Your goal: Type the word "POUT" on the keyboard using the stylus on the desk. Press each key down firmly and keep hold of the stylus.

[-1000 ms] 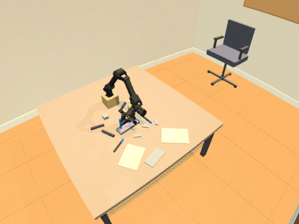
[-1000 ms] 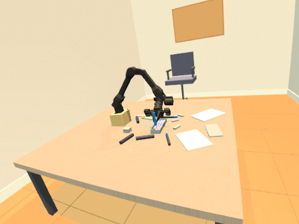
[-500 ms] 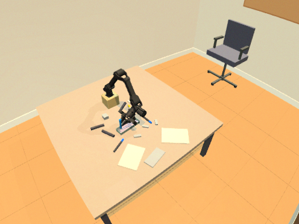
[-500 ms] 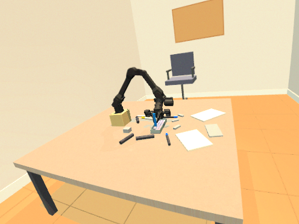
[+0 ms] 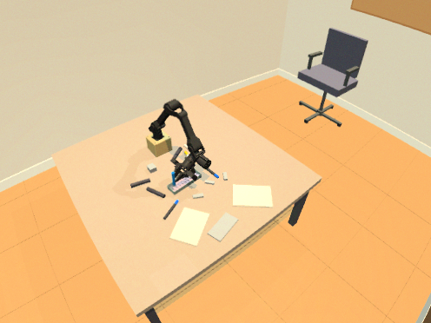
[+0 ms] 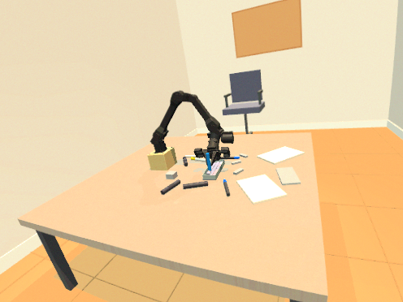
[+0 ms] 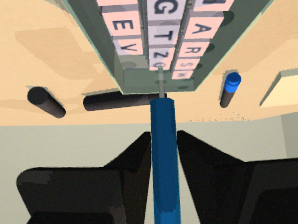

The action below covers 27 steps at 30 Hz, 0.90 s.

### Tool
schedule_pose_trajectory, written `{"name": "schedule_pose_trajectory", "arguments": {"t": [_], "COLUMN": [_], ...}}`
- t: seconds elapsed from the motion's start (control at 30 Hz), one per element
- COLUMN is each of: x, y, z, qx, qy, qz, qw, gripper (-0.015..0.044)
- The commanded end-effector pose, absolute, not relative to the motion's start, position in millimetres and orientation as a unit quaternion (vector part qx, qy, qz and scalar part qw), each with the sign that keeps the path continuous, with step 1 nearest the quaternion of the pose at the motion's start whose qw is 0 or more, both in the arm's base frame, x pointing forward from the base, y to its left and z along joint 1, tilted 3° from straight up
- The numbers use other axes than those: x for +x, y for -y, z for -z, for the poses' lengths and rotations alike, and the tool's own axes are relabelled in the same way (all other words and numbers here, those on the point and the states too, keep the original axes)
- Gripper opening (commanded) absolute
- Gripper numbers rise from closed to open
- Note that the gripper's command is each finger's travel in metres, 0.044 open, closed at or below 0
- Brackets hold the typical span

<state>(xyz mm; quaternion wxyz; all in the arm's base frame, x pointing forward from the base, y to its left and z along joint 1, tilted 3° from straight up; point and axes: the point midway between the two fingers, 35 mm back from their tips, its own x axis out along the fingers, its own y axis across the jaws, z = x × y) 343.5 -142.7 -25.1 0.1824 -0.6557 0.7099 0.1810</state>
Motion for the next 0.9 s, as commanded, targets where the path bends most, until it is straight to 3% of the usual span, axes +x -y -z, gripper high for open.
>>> {"name": "schedule_pose_trajectory", "arguments": {"t": [0.0,0.33,0.63,0.87], "x": [344,345,345,340], "y": [143,143,142,112], "z": [17,-8,-8,-8], "qx": [-0.656,-0.656,-0.656,-0.656], "qy": [-0.71,-0.71,-0.709,-0.708], "qz": [-0.181,-0.18,-0.18,-0.185], "qw": [0.181,0.184,0.184,0.186], "gripper": [0.0081,0.0084,0.0005,0.0]}}
